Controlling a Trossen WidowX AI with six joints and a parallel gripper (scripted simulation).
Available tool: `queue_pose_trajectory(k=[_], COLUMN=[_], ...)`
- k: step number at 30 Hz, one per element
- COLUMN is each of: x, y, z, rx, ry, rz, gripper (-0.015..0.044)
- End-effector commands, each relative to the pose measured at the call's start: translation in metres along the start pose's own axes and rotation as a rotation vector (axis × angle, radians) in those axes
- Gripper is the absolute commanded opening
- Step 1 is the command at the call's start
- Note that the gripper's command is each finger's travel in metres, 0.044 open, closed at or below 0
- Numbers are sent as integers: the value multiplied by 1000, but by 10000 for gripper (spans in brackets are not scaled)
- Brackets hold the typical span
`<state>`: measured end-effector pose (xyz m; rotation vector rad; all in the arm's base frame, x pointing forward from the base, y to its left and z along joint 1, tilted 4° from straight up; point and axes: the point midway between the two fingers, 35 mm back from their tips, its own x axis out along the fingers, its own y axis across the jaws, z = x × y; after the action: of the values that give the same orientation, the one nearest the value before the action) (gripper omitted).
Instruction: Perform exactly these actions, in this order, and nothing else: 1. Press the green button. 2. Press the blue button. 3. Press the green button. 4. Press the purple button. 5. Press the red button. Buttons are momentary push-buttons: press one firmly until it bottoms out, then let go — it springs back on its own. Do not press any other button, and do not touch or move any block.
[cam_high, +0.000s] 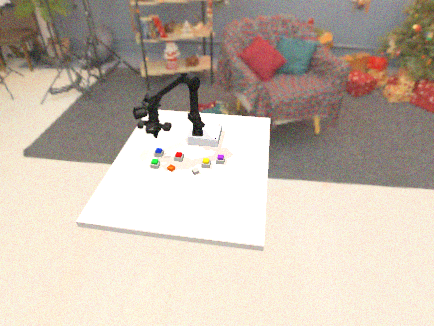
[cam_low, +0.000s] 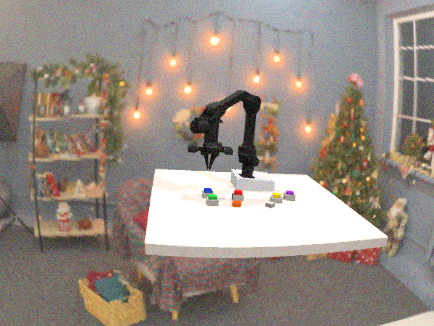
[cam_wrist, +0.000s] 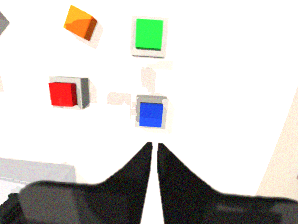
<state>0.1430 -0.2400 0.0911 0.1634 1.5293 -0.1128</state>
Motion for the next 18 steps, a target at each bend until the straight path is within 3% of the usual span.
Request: queue_pose_trajectory(k=[1, 8, 12, 18], x=[-4, -4, -2, 58], y=[1, 12, 13, 14], z=[8, 102, 105, 105], rx=[-4, -5, -5, -5], ry=[8, -1, -1, -1], rz=[11, 12, 13, 13], gripper=[20, 20, 20, 20])
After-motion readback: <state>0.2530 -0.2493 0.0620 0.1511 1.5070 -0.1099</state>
